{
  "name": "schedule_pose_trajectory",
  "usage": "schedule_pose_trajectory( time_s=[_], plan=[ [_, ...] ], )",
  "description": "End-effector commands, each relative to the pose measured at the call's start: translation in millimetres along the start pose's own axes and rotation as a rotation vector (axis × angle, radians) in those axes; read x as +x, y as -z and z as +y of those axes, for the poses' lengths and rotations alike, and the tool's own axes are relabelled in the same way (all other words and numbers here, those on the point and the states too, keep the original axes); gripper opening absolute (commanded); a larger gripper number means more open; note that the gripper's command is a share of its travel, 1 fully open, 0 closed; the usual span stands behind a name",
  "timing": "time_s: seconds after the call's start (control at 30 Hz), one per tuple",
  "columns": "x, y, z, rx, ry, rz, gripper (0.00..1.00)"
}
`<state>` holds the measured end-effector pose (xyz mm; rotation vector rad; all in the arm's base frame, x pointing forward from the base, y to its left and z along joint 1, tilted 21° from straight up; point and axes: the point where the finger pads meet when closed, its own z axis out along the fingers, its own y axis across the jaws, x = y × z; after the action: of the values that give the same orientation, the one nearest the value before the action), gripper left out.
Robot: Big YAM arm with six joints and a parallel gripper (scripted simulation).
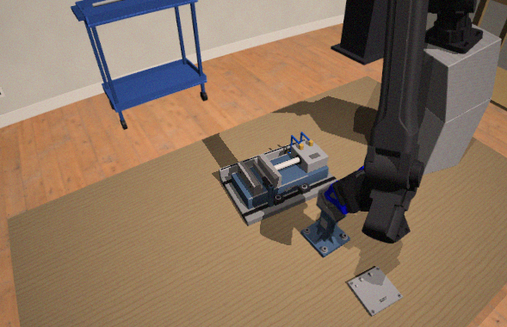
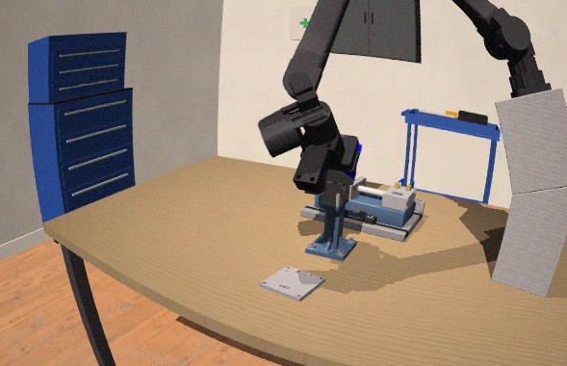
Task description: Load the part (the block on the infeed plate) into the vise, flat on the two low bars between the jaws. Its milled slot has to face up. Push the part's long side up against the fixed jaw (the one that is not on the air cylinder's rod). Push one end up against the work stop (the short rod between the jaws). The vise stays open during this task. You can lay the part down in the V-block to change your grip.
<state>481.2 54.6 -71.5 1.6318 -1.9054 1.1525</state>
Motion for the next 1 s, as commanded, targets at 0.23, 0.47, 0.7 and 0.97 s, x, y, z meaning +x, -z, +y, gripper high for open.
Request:
schedule_pose_trajectory(
  time_s=[0.23, 0.47, 0.7, 0.97],
  plan=[
    [4.0, 1.9, -23.6, 0.028, -0.047, -0.012, 0.00],
    [-3.5, -5.5, -21.2, 0.023, -0.040, -0.008, 0.00],
    [-13.0, -13.0, -12.7, 0.015, -0.017, -0.001, 0.00],
    [-11.2, -14.0, -14.4, 0.016, -0.025, -0.002, 0.00]
  ],
)
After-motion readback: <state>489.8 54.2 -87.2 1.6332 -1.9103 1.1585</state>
